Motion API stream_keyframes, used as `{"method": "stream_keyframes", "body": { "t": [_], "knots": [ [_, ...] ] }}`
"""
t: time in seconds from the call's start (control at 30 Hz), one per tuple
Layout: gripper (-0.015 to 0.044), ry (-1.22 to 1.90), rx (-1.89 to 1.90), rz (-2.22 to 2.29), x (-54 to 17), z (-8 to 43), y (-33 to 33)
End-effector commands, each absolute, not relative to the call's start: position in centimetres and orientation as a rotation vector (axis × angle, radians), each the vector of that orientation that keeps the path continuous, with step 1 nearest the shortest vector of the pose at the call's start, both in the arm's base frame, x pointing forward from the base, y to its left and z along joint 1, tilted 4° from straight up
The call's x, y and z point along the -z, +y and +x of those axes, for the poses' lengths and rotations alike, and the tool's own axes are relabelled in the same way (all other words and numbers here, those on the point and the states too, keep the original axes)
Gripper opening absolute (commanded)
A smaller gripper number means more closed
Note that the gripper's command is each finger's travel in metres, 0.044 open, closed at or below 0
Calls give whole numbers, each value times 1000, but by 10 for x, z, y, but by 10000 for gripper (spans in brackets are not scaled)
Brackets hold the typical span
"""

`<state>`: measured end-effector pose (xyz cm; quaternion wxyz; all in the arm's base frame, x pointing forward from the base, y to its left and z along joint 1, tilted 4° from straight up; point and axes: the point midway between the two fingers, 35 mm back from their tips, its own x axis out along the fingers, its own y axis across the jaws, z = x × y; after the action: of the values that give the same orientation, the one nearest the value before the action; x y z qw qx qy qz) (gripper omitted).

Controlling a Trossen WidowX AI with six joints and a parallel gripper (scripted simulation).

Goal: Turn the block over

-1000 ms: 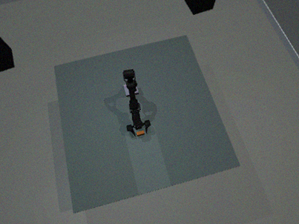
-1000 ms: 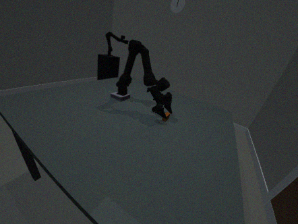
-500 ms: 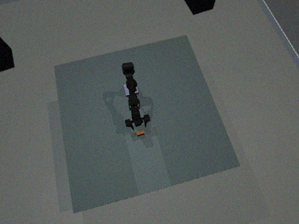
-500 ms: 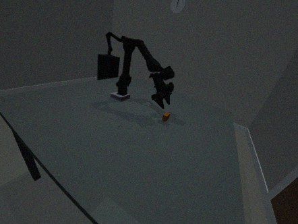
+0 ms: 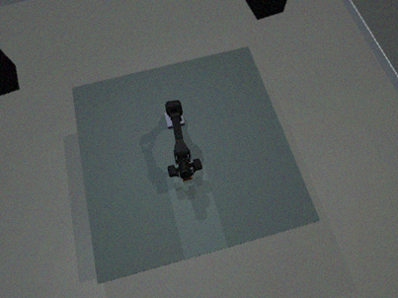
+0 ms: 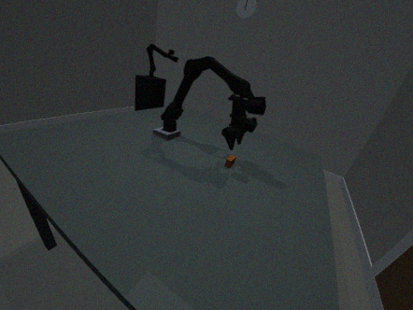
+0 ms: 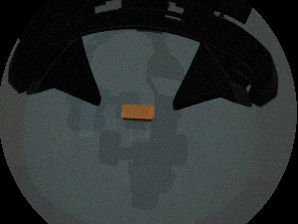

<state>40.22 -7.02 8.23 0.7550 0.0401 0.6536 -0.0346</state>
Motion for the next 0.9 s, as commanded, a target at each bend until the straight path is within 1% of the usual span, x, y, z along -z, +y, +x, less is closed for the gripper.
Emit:
{"method": "stream_keyframes", "body": {
  "t": [0.0,0.1,0.2,0.37,0.87],
  "knots": [
    [440,1533,71,85,-87,406,-71],
    [440,1601,69,87,-90,407,-69],
    [440,1606,68,87,-91,407,-69],
    [440,1606,69,87,-58,405,-69],
    [440,1606,69,87,-40,404,-69]
  ]
}}
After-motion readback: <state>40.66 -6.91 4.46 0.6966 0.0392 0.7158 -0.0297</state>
